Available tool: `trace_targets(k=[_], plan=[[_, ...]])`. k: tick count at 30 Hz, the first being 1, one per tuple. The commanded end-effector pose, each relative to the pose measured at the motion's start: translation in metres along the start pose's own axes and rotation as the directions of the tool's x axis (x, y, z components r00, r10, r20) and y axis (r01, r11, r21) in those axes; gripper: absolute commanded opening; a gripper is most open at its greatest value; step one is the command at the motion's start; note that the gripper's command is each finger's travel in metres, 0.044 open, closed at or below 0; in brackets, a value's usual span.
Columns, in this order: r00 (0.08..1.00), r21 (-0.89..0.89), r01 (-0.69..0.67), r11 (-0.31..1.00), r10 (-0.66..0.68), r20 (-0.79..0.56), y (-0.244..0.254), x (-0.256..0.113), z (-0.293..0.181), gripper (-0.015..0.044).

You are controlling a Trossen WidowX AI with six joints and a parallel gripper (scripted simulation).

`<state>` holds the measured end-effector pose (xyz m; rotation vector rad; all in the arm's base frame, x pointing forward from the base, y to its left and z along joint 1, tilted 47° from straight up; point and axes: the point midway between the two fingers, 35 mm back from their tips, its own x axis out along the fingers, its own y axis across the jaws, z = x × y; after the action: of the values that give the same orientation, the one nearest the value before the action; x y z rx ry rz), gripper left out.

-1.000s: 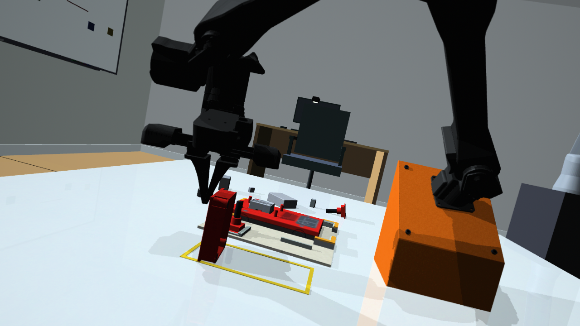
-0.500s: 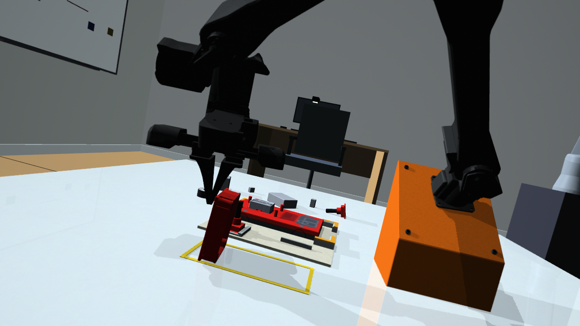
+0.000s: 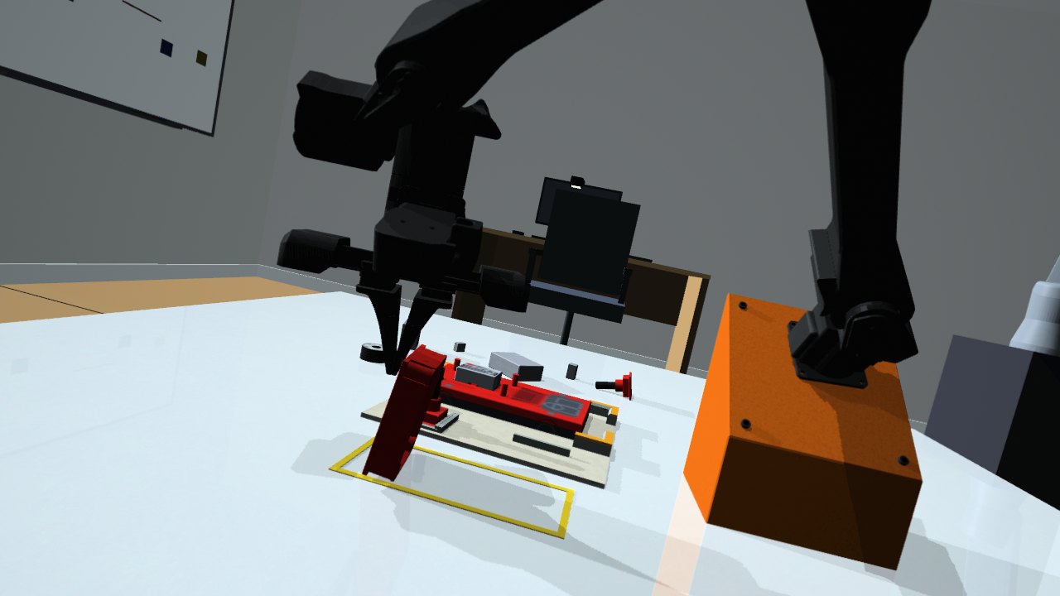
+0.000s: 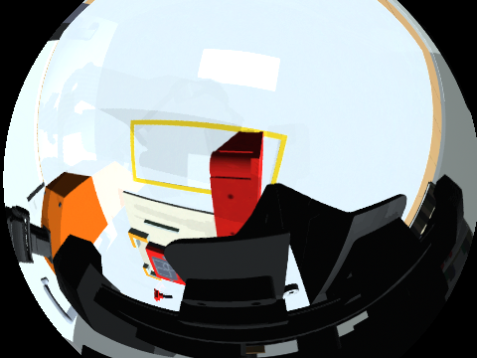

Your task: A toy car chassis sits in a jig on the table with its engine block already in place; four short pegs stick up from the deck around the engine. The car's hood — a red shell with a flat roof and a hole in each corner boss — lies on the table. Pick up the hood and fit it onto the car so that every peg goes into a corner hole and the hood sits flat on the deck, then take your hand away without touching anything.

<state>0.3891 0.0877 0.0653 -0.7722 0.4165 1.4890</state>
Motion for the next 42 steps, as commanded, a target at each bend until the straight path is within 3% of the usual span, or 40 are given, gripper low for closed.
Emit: trace_targets(k=[1, 42], plan=[[1.0, -0.002, 0.001, 1.0, -0.001, 0.003, 0.003, -0.001, 0.0, 0.0], [1.0, -0.001, 0.0, 1.0, 0.0, 0.003, 0.023, 0.0, 0.0, 0.0]])
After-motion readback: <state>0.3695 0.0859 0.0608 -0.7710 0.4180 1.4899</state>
